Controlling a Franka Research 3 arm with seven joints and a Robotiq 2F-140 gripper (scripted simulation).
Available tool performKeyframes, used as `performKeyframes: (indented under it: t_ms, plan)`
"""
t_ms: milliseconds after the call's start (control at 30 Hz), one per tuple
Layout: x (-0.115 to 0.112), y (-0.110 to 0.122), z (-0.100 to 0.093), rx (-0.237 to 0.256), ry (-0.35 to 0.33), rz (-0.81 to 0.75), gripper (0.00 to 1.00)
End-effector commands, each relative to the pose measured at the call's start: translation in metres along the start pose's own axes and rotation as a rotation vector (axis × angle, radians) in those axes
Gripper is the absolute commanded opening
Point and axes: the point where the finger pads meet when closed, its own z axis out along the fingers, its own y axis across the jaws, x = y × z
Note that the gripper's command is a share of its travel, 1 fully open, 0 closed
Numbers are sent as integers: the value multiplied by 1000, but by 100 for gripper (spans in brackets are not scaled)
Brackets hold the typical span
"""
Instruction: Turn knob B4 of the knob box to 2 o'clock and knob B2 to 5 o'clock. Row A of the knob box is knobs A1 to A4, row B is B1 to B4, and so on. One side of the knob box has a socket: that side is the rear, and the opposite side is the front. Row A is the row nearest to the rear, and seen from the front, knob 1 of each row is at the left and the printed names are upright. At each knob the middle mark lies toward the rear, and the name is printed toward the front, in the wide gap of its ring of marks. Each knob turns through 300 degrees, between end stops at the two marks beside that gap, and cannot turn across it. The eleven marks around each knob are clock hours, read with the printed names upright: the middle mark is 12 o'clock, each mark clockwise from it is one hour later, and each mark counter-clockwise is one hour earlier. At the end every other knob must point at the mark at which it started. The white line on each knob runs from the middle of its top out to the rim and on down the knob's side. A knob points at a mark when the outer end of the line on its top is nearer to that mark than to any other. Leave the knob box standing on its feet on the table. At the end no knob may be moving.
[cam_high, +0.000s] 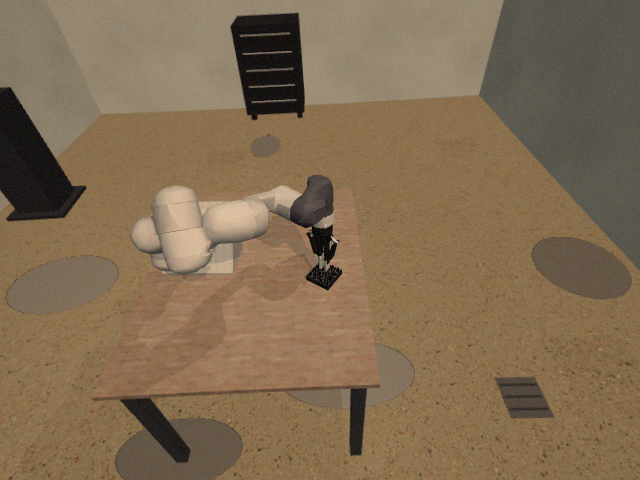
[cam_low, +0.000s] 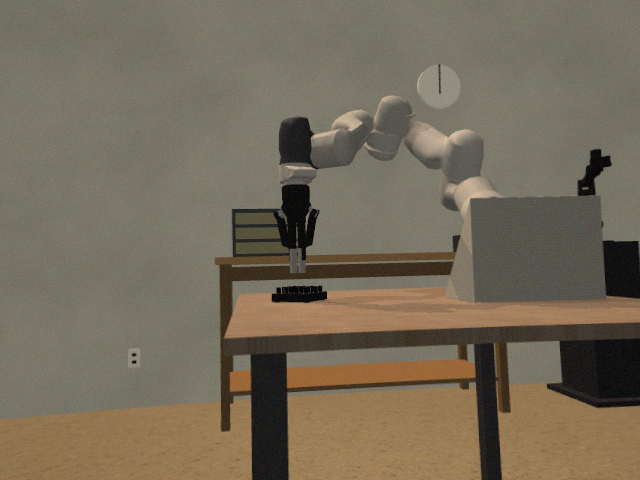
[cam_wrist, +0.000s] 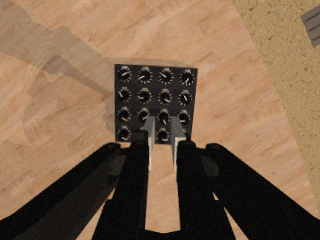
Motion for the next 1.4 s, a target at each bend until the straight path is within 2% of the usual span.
performKeyframes:
  t_ms: [0, 700, 1367]
  plan:
    - [0, 0, 6, -1, 1, 0, 12]
    - [0, 1, 27, -1, 1, 0, 12]
    - [0, 1, 30, -1, 1, 0, 12]
